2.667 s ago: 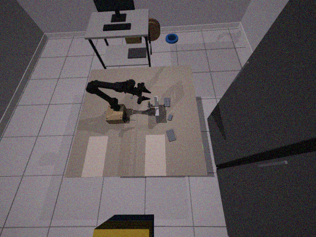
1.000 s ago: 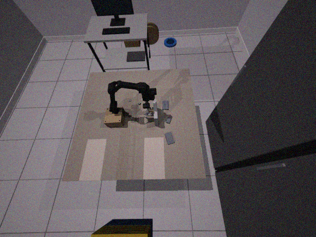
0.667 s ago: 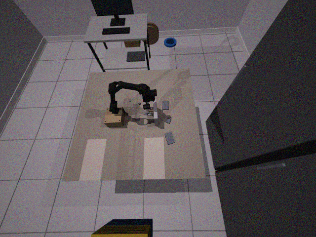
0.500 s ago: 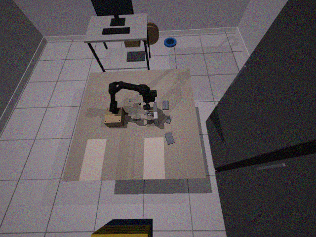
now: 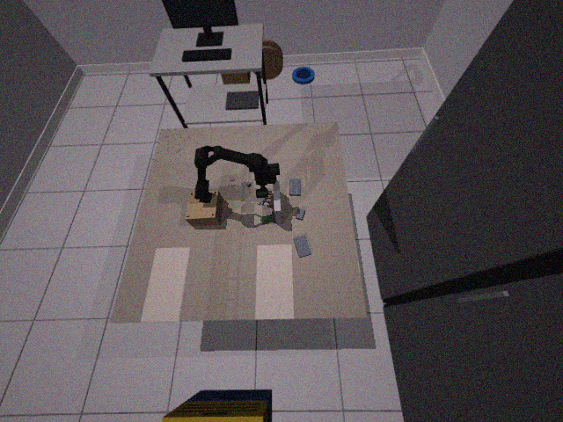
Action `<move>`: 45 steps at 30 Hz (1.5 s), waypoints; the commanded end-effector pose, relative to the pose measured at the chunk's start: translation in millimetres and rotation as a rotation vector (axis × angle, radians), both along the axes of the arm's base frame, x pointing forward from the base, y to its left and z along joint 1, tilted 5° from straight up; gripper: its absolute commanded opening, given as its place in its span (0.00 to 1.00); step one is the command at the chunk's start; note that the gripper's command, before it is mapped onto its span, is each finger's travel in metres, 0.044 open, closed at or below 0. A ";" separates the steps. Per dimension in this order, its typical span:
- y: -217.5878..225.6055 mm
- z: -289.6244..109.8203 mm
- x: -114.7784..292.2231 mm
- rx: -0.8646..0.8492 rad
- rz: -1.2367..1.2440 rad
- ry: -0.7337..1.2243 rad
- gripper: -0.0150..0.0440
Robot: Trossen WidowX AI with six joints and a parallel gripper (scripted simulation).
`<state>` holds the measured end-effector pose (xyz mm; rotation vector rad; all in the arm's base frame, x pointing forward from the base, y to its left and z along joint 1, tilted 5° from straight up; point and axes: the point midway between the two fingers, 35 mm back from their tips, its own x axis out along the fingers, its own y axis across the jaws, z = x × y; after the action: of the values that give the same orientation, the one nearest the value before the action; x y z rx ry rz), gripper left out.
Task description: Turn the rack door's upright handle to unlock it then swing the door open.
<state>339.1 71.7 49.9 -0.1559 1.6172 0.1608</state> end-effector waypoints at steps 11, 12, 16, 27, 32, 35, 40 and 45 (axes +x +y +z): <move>0.9 -15.8 -2.4 0.006 -0.005 0.000 0.66; 0.9 -15.8 -2.4 0.006 -0.005 0.000 0.62; 0.9 -15.8 -2.4 0.006 -0.005 0.000 0.47; 0.9 -15.8 -2.4 0.006 -0.005 0.000 0.35; 0.9 -15.8 -2.4 0.006 -0.005 0.000 0.29; 0.9 -15.8 -2.4 0.006 -0.005 0.000 0.29; 0.9 -15.8 -2.4 0.015 0.166 0.000 0.29; 0.9 -15.8 -2.4 0.028 0.412 0.000 0.29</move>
<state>336.3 72.4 34.2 -0.3833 1.5867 0.4104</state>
